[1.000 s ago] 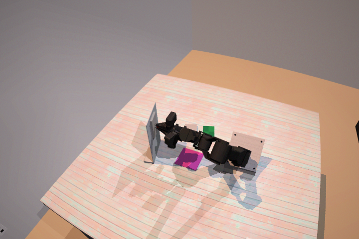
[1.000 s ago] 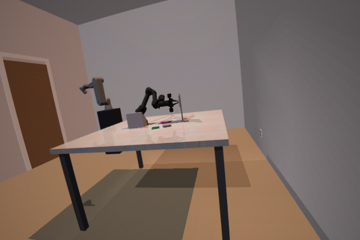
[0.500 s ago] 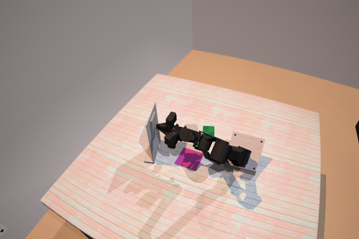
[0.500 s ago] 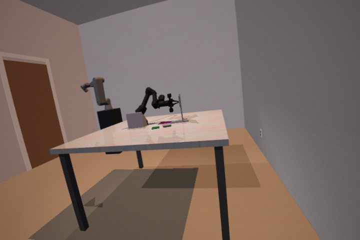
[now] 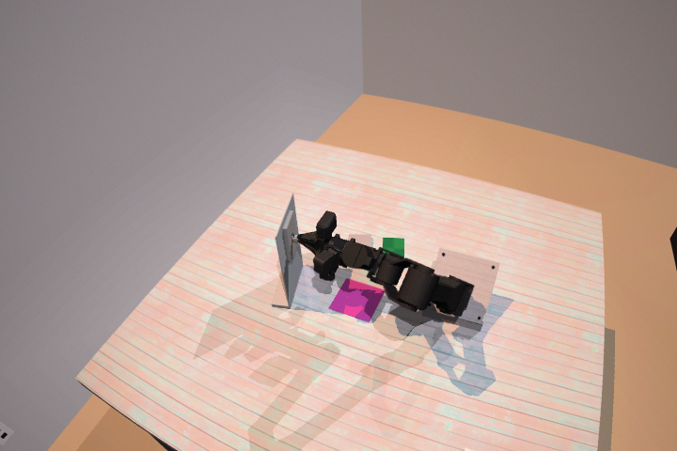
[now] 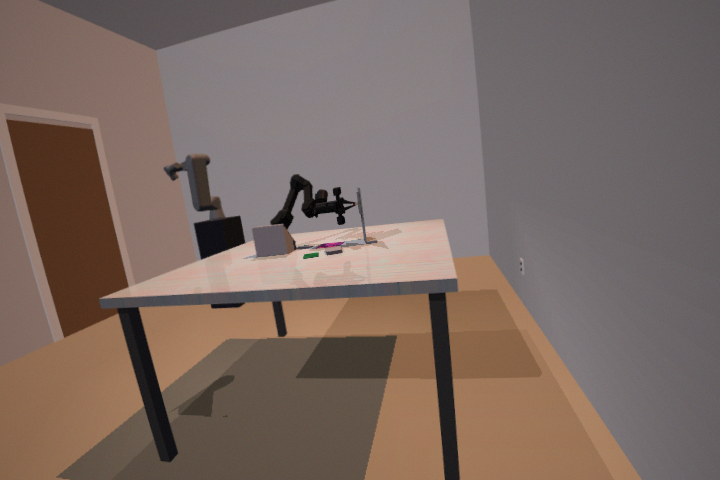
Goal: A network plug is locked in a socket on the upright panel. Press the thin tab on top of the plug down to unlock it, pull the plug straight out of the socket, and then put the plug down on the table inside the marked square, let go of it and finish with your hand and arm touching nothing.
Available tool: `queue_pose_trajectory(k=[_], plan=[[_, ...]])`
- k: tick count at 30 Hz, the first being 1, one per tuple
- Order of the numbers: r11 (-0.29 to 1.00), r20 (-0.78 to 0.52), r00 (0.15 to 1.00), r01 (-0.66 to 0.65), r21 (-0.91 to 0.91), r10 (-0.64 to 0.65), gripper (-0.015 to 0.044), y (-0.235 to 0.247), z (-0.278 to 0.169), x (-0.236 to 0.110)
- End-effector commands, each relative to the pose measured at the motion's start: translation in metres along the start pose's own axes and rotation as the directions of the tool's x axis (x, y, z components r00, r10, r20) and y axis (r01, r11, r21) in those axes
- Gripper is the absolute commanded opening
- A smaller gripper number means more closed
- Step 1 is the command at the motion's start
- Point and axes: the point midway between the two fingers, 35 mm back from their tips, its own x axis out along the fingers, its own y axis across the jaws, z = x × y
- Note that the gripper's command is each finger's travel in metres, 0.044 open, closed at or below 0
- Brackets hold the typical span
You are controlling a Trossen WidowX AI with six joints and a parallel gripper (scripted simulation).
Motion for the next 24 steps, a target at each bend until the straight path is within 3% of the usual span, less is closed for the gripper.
queue_pose_trajectory(k=[1,24], plan=[[1.000,0.001,1.000,-0.002,-0.005,0.002,0.0000,0.001,-0.001,-0.003],[1.000,0.000,1.000,-0.003,-0.005,0.003,0.0000,0.001,-0.006,-0.017]])
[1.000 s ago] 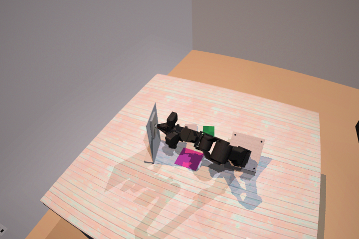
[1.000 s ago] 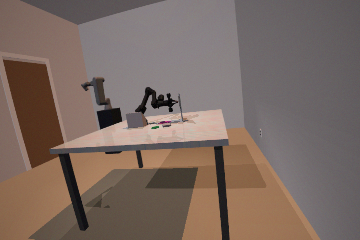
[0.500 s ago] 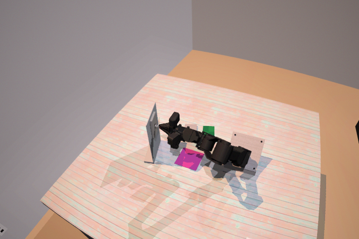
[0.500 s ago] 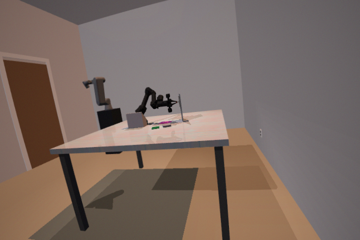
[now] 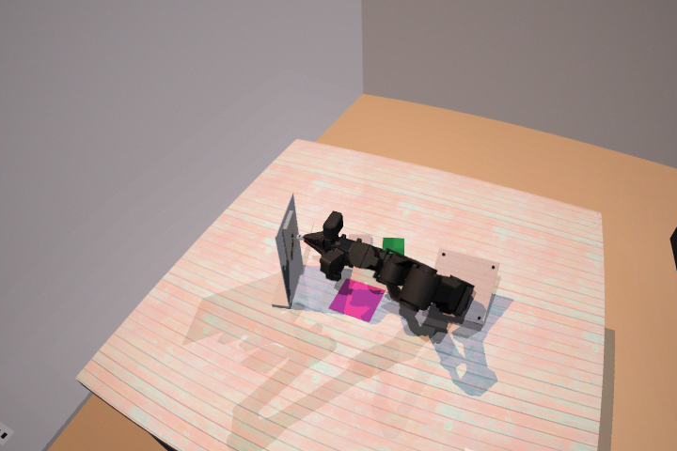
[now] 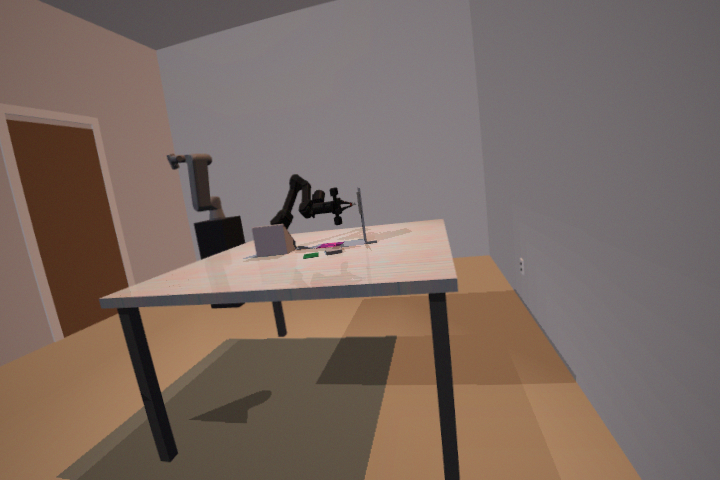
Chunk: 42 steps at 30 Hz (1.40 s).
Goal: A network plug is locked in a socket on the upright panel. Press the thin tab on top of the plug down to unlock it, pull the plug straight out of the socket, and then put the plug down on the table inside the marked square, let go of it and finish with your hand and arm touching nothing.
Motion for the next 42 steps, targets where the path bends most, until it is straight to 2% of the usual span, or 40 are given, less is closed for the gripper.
queue_pose_trajectory(k=[1,42], plan=[[1.000,0.003,1.000,-0.004,-0.005,0.004,0.0000,0.001,-0.001,-0.003],[1.000,0.002,1.000,-0.006,-0.006,0.006,0.0000,0.001,-0.011,-0.029]])
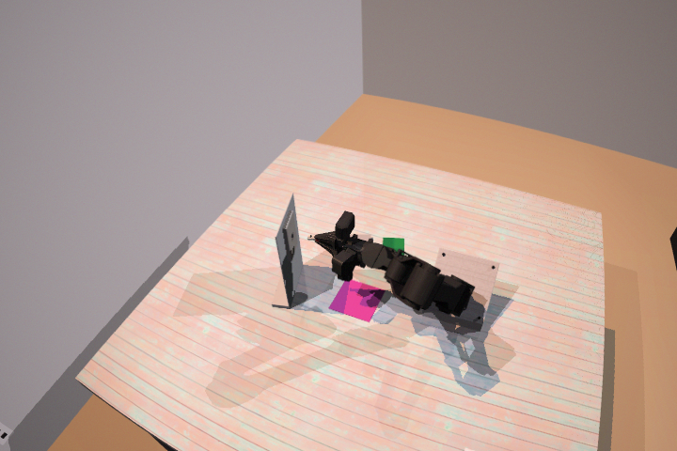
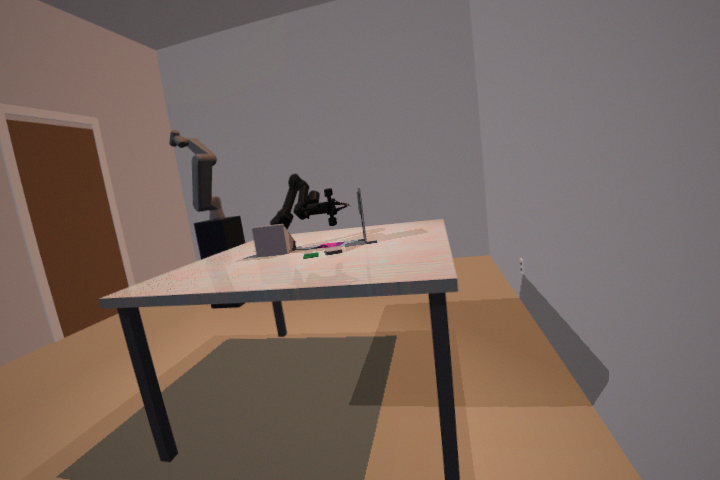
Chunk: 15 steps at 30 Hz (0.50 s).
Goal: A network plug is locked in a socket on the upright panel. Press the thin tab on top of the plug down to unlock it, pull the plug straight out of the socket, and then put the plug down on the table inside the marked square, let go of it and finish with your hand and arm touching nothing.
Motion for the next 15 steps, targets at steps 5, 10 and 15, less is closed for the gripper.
queue_pose_trajectory(k=[5,10,15], plan=[[1.000,0.003,1.000,-0.005,-0.005,0.005,0.0000,0.0010,-0.0015,-0.0056],[1.000,0.002,1.000,-0.005,-0.005,0.005,0.0000,0.0009,-0.0027,-0.0087],[1.000,0.001,1.000,-0.007,-0.006,0.007,0.0000,0.0009,-0.0039,-0.0118]])
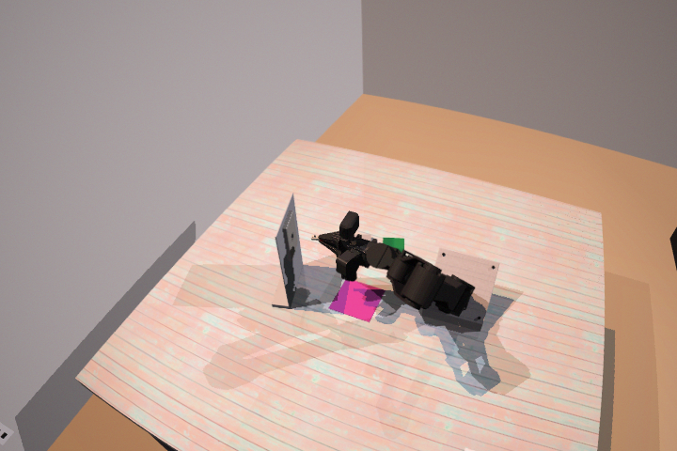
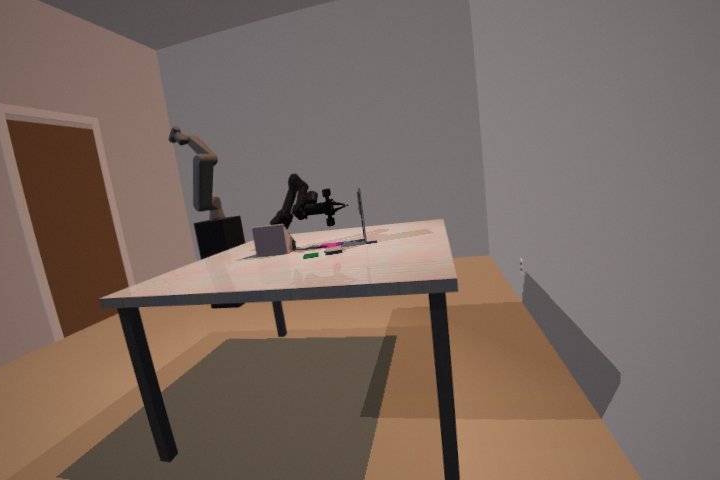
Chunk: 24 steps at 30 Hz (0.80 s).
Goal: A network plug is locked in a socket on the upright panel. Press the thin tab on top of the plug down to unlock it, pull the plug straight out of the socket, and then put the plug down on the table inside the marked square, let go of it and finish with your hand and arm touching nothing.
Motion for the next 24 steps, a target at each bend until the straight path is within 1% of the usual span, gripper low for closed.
queue_pose_trajectory(k=[1,24], plan=[[1.000,0.002,1.000,-0.005,-0.005,0.005,0.0000,0.001,0.000,-0.003],[1.000,0.002,1.000,-0.003,-0.005,0.003,0.0000,-0.041,-0.003,-0.014]])
